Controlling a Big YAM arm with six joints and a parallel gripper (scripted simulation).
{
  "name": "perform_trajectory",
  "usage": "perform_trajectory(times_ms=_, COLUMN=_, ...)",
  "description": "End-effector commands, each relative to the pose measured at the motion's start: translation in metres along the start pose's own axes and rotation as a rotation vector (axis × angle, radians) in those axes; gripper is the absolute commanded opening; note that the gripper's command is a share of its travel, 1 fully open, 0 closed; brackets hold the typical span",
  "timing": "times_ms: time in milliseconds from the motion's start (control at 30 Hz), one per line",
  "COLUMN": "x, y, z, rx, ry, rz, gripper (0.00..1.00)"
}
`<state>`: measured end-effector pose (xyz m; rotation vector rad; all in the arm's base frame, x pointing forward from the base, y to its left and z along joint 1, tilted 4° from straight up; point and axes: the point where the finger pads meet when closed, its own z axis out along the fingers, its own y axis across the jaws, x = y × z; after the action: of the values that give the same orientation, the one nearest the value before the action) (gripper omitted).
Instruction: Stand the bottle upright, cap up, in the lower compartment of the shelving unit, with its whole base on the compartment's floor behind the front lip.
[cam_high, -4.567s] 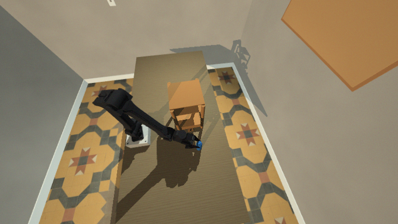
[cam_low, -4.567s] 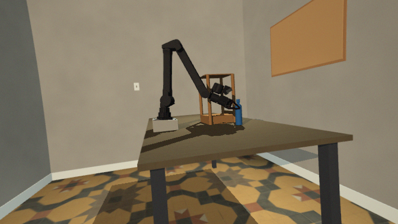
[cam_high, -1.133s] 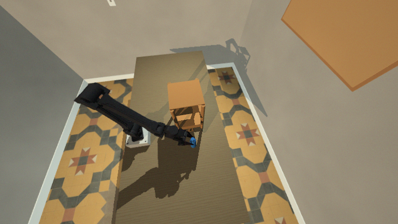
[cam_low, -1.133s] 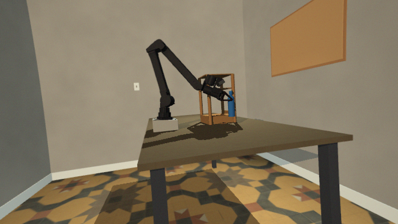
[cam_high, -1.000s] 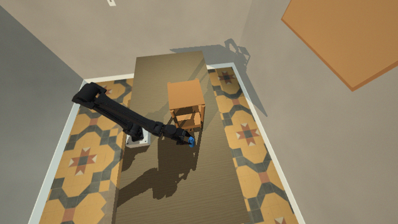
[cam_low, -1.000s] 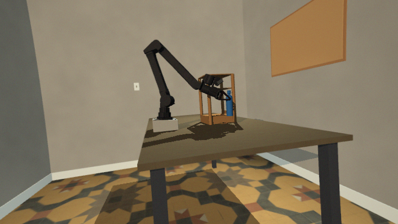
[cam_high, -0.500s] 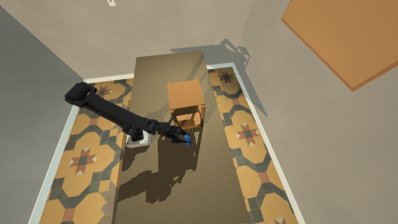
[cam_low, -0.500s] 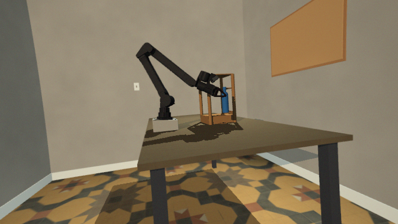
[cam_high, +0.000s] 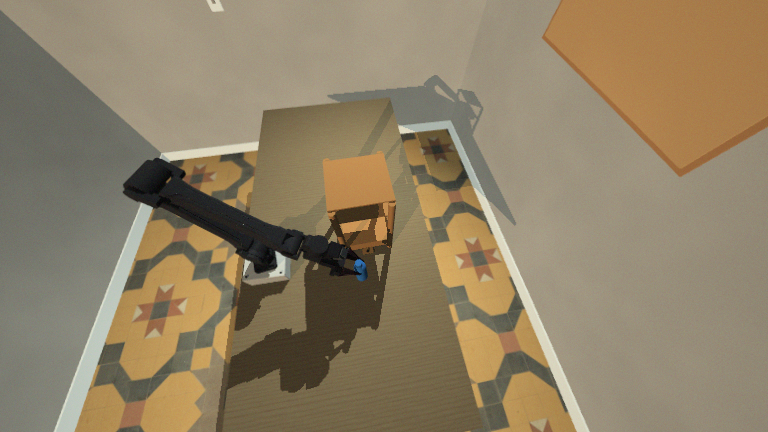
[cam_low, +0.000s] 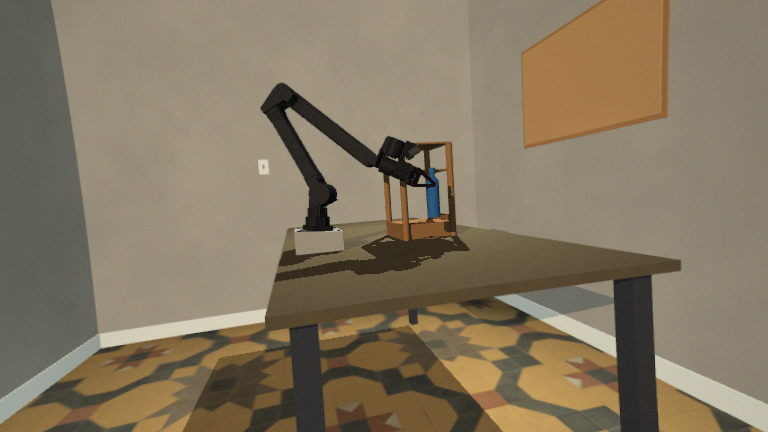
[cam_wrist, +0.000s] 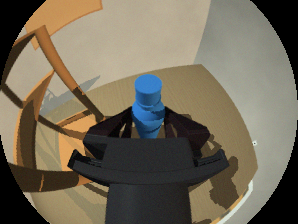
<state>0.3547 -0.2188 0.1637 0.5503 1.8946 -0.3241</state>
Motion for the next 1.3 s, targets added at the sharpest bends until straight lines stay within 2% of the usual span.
perform_trajectory(times_ms=0, x=-0.031, y=-0.002, z=0.000, rx=0.001, ry=-0.064, rz=-0.012, gripper=0.30)
perform_trajectory(times_ms=467, x=-0.035, y=-0.002, z=0.000, rx=0.001, ry=-0.072, rz=-0.012, gripper=0.30)
perform_trajectory(times_ms=667, x=-0.015, y=-0.003, z=-0.006, rx=0.003, ry=-0.056, rz=-0.011, gripper=0.30)
perform_trajectory(times_ms=867, x=-0.009, y=-0.002, z=-0.007, rx=0.001, ry=-0.049, rz=-0.012, gripper=0.30)
perform_trajectory(times_ms=1267, x=-0.030, y=-0.001, z=-0.004, rx=-0.002, ry=-0.083, rz=-0.013, gripper=0.30)
